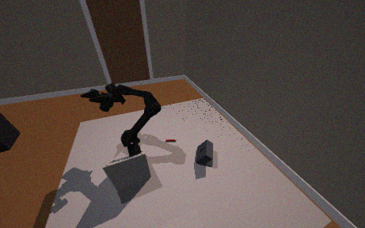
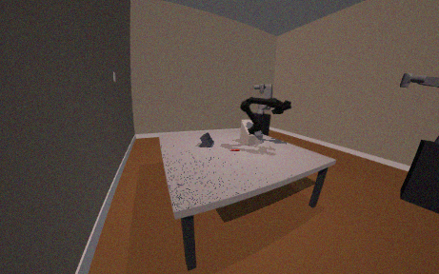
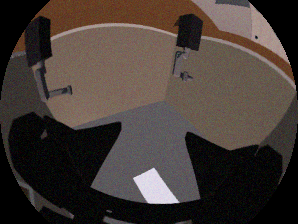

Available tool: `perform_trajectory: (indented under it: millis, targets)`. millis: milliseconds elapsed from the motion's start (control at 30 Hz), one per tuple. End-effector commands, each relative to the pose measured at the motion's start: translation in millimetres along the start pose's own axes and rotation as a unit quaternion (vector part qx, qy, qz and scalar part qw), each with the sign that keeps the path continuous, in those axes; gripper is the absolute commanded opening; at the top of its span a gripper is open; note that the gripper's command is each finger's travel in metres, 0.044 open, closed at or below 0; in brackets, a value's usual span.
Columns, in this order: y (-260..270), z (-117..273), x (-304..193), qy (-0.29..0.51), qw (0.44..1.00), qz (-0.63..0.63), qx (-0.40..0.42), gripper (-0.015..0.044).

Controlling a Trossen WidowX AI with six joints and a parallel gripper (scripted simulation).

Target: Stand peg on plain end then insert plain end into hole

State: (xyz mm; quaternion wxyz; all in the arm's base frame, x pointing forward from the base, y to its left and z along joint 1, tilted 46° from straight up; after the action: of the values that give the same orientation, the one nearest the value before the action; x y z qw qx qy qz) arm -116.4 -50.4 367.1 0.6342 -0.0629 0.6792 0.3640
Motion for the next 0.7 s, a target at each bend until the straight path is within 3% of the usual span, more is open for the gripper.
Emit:
perform_trajectory:
  millis: [0,667]
  targets:
    - [0.4,0.0,0.3,-0.001,1.000,0.000,0.001,0.0426]
    - [77.7,24.9,57.2,-0.138,0.978,0.032,0.155,0.0440]
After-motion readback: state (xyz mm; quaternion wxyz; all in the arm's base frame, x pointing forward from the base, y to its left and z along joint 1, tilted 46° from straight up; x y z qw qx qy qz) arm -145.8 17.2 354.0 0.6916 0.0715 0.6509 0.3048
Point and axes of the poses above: the point midway between the two fingers, 35 mm back from their tips, its own z axis back along the fingers, its own y axis across the jaws, x = y × z, the point moved 3 cm from there along z, back along the fingers, and after that the axes turned 12 degrees about -z, right-handed, at the moved point
